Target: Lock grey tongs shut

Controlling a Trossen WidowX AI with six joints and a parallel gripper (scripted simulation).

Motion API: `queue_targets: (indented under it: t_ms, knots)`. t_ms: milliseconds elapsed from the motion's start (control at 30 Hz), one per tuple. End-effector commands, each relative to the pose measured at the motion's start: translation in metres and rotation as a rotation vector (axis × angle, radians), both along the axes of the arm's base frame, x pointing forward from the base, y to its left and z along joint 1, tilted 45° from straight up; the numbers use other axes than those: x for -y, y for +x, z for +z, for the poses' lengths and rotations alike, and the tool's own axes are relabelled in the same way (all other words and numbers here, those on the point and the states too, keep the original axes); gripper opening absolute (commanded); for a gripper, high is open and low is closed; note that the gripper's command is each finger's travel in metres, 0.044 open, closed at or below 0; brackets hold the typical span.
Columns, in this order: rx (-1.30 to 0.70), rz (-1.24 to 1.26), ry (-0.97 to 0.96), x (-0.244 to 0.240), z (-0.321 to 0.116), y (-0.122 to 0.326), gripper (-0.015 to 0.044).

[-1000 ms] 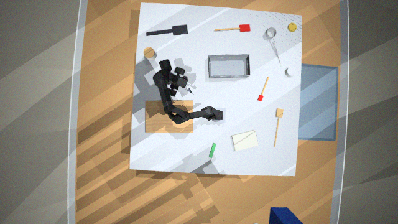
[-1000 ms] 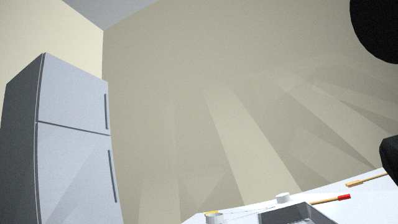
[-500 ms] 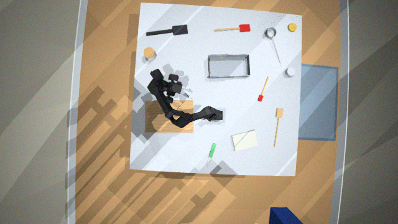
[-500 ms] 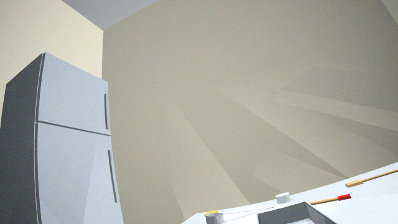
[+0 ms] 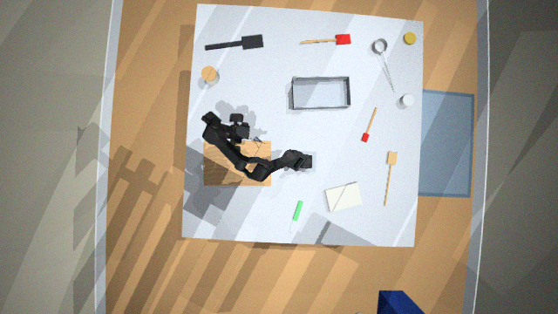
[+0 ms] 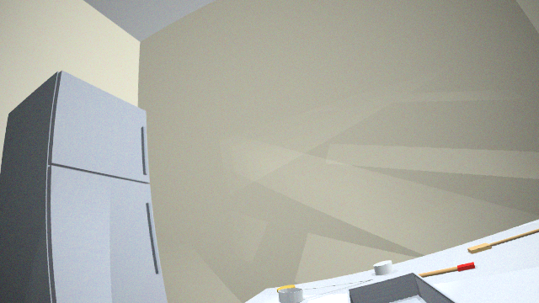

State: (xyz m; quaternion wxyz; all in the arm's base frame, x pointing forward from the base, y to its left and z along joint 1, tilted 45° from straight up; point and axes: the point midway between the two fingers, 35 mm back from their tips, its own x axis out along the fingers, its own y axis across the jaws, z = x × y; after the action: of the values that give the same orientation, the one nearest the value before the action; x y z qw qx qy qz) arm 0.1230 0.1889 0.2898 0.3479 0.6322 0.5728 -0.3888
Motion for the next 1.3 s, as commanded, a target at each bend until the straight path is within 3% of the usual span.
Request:
queue_targets:
  t_ms: [0,1267]
  knots:
    - [0.029,0.015,0.0,-0.001,0.004,-0.009,-0.015]
    - [0.215,0.204,0.128,0.003,0.039,-0.1,-0.015]
